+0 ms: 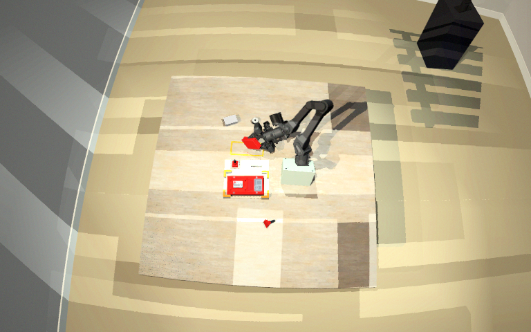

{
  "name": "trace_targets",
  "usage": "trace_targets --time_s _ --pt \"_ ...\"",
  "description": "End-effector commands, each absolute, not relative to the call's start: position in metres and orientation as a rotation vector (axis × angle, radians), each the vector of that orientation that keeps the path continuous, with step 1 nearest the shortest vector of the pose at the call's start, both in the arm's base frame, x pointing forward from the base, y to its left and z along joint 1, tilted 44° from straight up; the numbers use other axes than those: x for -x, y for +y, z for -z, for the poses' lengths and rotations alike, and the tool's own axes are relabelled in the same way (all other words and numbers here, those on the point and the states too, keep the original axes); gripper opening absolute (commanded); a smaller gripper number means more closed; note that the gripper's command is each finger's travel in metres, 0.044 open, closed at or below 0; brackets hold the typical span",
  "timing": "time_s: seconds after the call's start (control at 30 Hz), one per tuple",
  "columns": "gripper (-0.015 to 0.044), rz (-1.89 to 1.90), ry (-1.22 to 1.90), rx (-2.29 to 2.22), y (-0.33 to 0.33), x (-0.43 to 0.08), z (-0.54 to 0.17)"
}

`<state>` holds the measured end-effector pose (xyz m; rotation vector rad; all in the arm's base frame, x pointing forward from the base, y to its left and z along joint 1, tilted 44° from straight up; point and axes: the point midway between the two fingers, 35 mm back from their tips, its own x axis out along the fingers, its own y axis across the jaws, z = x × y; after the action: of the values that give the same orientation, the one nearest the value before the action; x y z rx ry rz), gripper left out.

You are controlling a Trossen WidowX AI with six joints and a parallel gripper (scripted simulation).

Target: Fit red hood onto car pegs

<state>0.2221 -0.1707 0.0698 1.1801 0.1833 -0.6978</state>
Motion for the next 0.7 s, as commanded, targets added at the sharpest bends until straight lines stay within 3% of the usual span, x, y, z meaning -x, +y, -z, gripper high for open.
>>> trace_targets --time_s 0.0,0.67 --pt "0.0 0.709 0.145 -1.3 -0.172 -0.221 -0.067" --pt "0.0 0.79 -0.084 -1.893 -0.191 -0.208 -0.048"
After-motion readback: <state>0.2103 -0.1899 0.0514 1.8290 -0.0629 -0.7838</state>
